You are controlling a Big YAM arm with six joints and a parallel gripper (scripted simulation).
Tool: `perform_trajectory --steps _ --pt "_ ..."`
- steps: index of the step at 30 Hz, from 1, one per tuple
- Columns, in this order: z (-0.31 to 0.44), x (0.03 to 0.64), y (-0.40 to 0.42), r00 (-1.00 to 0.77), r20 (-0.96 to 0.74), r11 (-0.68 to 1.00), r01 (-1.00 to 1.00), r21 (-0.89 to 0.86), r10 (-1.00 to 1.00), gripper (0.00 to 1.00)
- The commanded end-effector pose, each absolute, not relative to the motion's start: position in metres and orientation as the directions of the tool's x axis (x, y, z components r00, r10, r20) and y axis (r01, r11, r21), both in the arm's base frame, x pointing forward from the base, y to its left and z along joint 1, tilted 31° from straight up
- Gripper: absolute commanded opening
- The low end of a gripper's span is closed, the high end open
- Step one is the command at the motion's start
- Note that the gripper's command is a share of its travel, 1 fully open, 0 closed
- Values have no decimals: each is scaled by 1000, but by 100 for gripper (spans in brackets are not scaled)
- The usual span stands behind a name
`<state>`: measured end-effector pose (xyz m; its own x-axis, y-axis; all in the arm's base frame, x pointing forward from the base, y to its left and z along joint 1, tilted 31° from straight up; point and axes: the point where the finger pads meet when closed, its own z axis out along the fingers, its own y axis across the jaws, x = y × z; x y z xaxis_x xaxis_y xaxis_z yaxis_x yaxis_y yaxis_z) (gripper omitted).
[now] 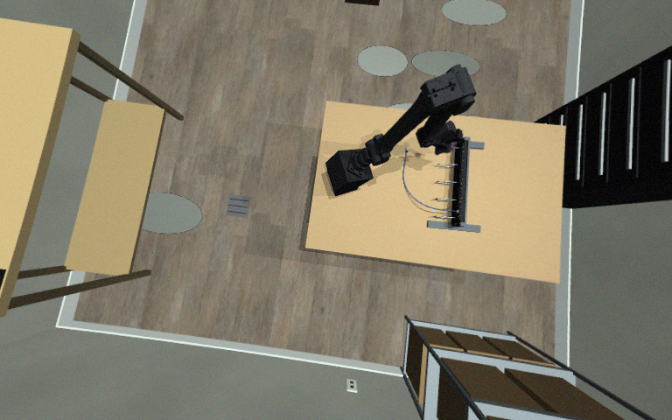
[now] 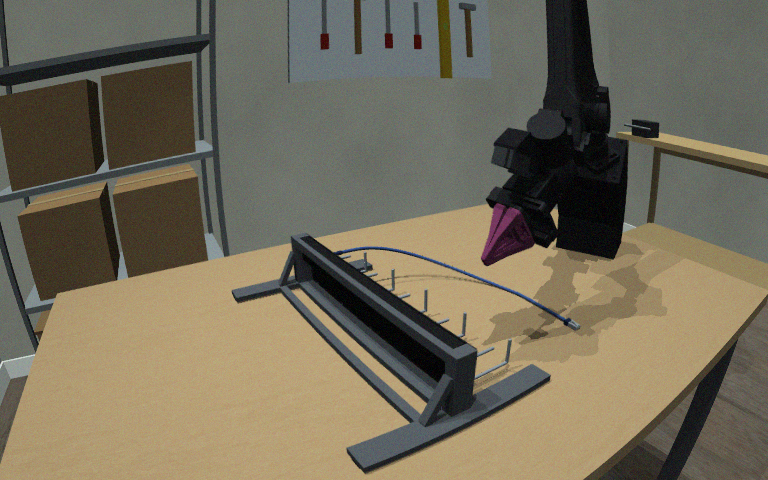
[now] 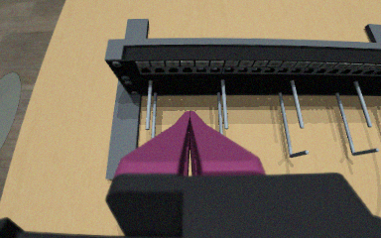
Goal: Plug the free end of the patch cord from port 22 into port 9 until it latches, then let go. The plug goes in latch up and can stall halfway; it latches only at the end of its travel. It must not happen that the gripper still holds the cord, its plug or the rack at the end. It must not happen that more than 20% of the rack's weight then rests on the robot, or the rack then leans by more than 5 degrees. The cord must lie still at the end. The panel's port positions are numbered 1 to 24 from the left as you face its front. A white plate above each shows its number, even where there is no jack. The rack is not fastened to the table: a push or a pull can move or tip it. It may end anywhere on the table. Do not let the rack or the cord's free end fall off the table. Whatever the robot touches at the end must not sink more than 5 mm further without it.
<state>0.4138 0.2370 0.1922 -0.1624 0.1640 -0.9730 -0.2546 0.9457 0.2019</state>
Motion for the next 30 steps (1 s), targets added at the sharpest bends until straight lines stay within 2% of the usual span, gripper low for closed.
perform_trajectory --steps 1,8,30 --pt "210 440 244 -112 -976 944 -257 208 185 0" --pt "206 473 253 -112 -977 944 -258 204 181 0" --pt "219 465 255 -93 -975 937 -272 219 201 0"
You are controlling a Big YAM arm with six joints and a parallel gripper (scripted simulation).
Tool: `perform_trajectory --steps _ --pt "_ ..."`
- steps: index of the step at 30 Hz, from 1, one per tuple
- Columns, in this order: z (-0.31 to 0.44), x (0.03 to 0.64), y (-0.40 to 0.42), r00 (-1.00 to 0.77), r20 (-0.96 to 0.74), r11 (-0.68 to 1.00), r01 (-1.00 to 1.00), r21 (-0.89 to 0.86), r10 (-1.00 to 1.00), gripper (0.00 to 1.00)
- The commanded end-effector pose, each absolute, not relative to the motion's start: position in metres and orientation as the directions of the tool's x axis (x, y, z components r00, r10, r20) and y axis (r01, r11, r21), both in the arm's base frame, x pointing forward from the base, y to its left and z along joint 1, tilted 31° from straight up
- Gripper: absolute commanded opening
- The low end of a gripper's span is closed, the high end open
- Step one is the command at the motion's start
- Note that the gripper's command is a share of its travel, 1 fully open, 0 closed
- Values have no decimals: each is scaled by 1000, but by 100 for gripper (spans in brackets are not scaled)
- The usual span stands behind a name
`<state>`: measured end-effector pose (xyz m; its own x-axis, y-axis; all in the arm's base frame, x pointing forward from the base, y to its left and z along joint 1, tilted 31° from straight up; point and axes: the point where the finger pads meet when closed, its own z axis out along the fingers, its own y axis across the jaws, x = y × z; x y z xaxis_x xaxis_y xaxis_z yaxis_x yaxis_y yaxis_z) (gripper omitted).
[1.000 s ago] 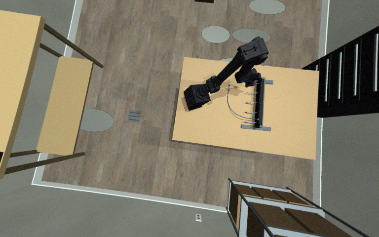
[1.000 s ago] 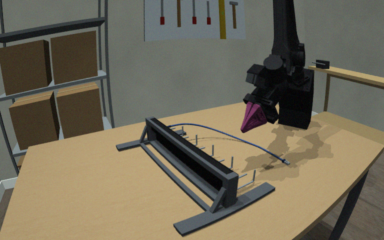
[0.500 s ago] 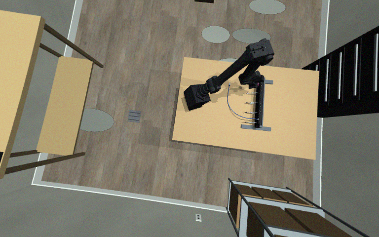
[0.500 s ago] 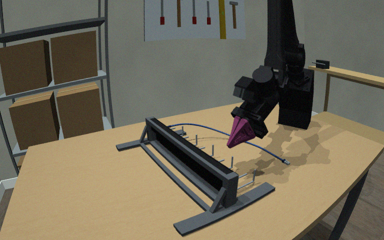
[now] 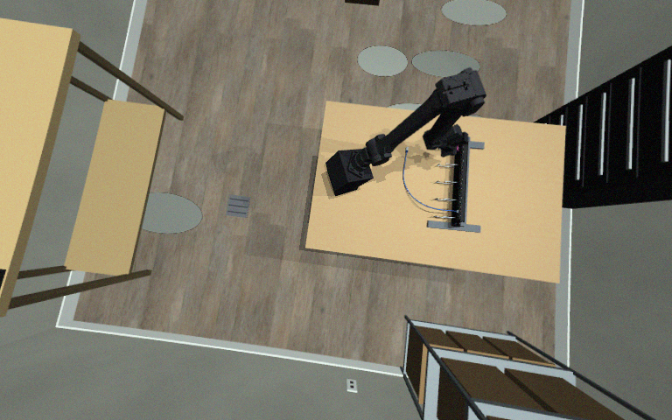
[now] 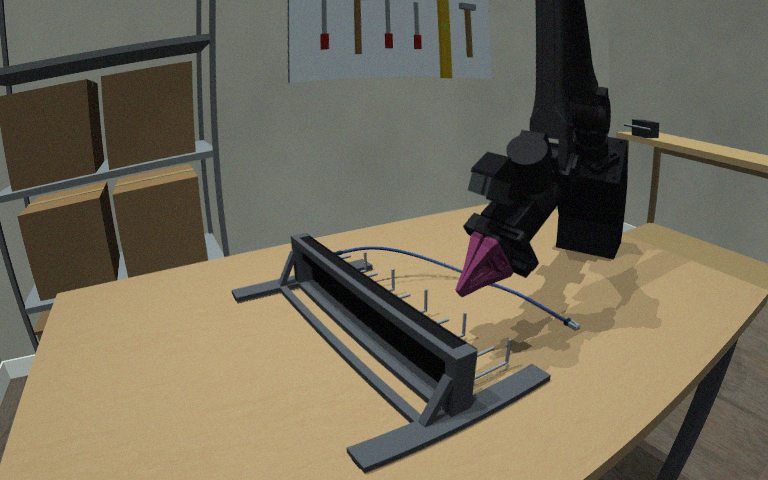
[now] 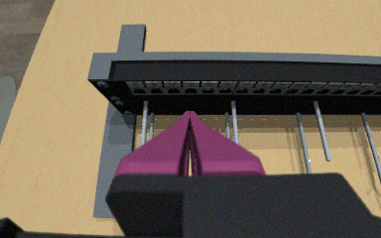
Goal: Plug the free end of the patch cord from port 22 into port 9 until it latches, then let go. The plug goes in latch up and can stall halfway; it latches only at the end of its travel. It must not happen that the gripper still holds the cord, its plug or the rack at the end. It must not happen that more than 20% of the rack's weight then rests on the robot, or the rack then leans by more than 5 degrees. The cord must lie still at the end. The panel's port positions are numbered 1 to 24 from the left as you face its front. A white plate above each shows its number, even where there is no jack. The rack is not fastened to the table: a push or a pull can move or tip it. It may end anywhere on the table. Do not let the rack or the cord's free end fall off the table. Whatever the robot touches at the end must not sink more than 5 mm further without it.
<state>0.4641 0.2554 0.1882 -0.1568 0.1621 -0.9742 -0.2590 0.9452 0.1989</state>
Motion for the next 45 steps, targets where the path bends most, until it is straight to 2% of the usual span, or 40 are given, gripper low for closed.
perform_trajectory --steps 1,45 --pt "219 465 255 -93 -975 937 -272 219 201 0" --pt "222 470 260 -92 -973 933 -275 230 213 0"
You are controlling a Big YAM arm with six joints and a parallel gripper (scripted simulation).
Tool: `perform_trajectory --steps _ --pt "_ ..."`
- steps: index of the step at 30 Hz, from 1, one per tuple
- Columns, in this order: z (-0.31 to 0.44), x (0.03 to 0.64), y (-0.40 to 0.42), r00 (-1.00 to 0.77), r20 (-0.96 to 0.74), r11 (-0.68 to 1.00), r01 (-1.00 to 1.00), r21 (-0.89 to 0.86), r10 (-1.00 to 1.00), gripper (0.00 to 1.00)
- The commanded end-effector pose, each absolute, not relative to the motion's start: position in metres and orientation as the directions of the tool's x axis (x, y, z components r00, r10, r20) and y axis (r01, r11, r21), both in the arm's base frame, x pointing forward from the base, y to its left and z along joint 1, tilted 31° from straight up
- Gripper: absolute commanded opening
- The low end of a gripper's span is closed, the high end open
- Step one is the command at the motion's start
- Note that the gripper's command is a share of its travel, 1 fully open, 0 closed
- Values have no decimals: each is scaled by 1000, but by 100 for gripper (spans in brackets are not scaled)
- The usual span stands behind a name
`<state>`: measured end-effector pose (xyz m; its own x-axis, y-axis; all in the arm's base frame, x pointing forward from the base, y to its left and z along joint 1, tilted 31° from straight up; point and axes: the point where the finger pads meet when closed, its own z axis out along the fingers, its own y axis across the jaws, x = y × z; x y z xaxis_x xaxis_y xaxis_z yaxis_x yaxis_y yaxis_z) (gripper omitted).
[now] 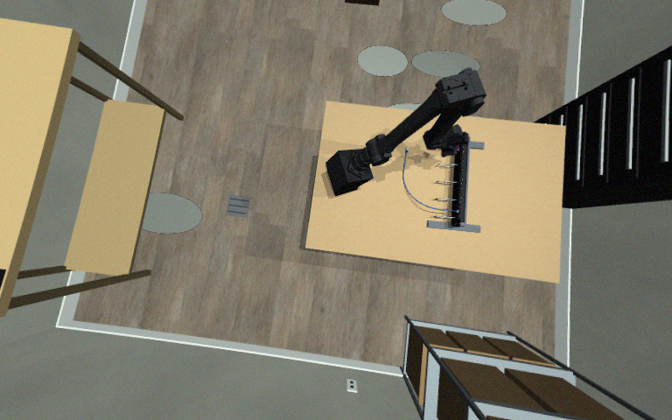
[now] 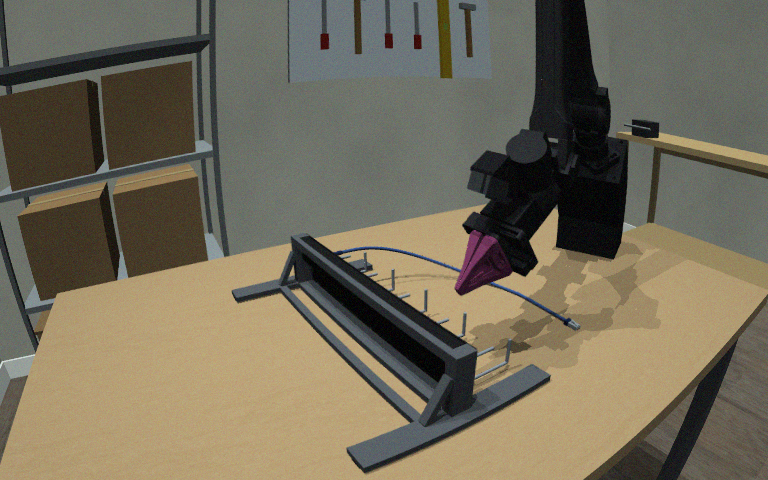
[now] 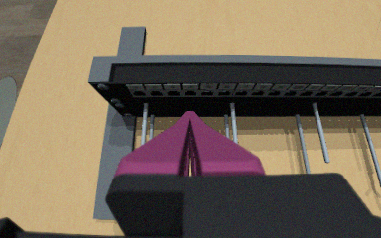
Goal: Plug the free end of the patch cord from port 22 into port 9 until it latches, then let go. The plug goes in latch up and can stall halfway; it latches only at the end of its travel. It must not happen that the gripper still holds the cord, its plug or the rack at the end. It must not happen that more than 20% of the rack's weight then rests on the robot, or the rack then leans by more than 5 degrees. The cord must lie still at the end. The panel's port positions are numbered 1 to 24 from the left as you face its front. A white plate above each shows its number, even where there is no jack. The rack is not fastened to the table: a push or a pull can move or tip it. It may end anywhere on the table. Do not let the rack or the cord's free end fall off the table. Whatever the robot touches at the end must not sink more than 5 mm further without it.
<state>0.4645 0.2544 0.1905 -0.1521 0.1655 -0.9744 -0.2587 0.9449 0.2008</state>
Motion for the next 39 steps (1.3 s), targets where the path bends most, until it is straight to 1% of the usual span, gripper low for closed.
perform_trajectory --steps 1,9,23,31,39 --pt "222 470 260 -92 -973 933 -275 230 213 0" --pt "218 456 257 -102 -973 933 -276 229 209 0" --pt "214 350 225 -136 -971 936 -270 225 195 0" --pt "215 330 218 -139 -971 936 -270 225 193 0" --pt "210 332 213 -145 -973 942 -257 214 181 0"
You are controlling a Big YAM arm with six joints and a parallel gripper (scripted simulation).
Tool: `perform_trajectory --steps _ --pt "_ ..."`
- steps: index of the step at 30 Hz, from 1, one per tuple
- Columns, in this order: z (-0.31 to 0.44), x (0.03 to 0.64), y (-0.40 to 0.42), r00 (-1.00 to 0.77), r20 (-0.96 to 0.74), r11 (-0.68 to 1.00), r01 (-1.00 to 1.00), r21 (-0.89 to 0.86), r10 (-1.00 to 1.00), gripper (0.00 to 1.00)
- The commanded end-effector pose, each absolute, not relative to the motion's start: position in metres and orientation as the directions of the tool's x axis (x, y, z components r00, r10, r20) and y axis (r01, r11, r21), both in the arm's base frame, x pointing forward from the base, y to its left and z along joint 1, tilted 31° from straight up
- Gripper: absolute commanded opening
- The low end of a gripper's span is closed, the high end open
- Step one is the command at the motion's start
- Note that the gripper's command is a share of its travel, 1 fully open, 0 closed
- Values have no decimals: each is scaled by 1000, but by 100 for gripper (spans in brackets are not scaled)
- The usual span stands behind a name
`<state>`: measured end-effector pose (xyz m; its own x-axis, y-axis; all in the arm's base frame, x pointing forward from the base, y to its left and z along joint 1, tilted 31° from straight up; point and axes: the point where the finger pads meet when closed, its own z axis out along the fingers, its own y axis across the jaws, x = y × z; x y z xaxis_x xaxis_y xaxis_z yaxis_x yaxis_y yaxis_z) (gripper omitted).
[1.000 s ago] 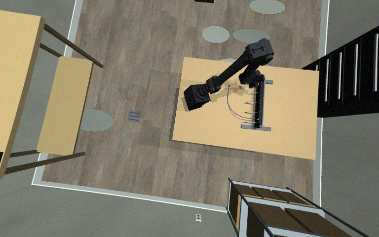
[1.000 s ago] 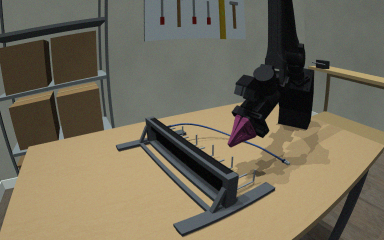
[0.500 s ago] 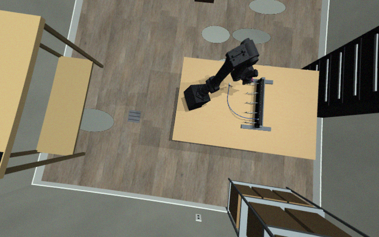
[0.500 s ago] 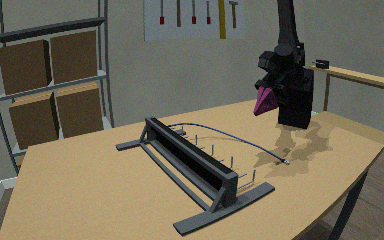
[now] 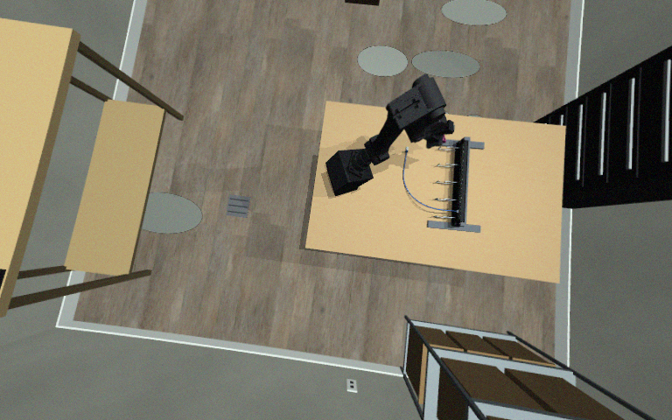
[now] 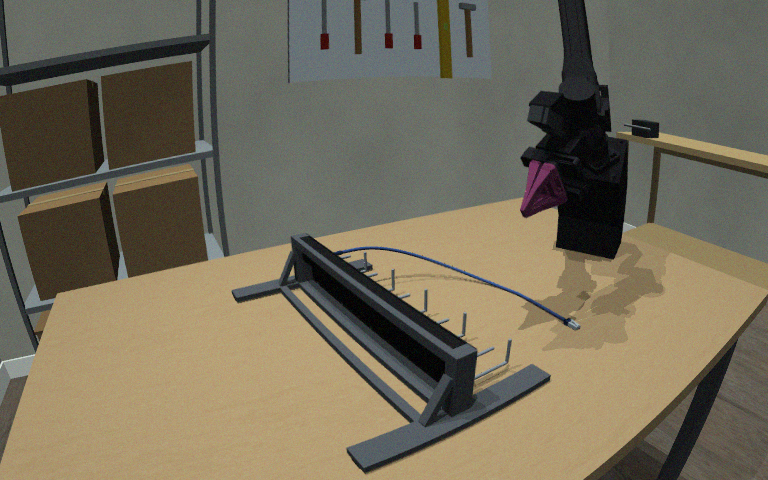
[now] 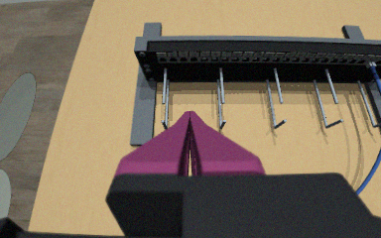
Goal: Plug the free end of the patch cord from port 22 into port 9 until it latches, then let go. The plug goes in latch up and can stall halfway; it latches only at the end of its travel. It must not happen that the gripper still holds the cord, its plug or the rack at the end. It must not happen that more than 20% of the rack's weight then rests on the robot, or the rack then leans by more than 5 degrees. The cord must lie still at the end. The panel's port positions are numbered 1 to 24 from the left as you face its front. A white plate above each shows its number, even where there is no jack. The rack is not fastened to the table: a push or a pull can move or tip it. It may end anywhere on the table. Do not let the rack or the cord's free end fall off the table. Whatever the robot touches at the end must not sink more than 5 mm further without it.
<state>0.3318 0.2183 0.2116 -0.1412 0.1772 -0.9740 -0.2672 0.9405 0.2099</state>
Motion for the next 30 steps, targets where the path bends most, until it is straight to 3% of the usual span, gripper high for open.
perform_trajectory --steps 1,30 --pt "210 332 211 -144 -973 942 -257 214 182 0" --pt "198 358 120 -109 -979 945 -261 196 173 0"
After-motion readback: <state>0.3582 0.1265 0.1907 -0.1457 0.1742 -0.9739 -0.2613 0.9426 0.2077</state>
